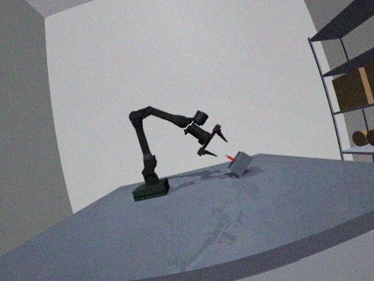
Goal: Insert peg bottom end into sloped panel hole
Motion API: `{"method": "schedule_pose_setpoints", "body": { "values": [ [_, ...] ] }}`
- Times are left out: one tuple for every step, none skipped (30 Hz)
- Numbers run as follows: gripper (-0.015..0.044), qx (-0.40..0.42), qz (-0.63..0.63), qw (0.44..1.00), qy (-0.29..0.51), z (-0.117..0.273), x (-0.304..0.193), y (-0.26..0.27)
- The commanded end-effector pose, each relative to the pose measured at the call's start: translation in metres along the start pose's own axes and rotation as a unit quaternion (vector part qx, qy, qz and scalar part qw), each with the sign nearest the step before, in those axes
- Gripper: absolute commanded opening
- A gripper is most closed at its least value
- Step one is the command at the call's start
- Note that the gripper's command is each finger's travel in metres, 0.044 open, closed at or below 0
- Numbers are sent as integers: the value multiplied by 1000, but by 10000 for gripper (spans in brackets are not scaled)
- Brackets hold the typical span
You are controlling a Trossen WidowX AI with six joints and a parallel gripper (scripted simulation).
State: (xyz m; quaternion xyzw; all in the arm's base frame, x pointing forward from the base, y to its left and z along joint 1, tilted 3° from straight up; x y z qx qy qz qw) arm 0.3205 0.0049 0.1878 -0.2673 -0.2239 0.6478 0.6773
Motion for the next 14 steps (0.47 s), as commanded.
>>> {"method": "schedule_pose_setpoints", "body": {
  "values": [
    [440,1,-2,1000,3,5,0,0],
    [440,1,-2,1000,3,7,0,0],
    [440,1,-2,1000,3,8,0,0],
    [440,1,-2,1000,2,10,0,0],
    [440,1,-2,1000,2,11,0,0],
    [440,1,-2,1000,2,12,0,0],
    [440,2,-2,1000,2,14,0,0],
    [440,2,-2,1000,2,15,1,0],
    [440,2,-2,1000,2,15,1,0],
    [440,2,-2,1000,2,16,1,0],
    [440,2,-2,1000,2,17,1,-1],
    [440,2,-2,1000,2,19,1,-1],
    [440,2,-2,1000,2,20,1,-1],
    [440,2,-2,1000,2,22,1,-1]
  ]
}}
Point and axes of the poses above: the point midway between the two fingers, 35 mm back from their tips, its own z axis back along the fingers, its own y axis across the jaws, x = y × z, the point moved 10 cm from there along z, back along the fingers, and after that the axes turned 3 degrees about z, right-handed, at the moved point
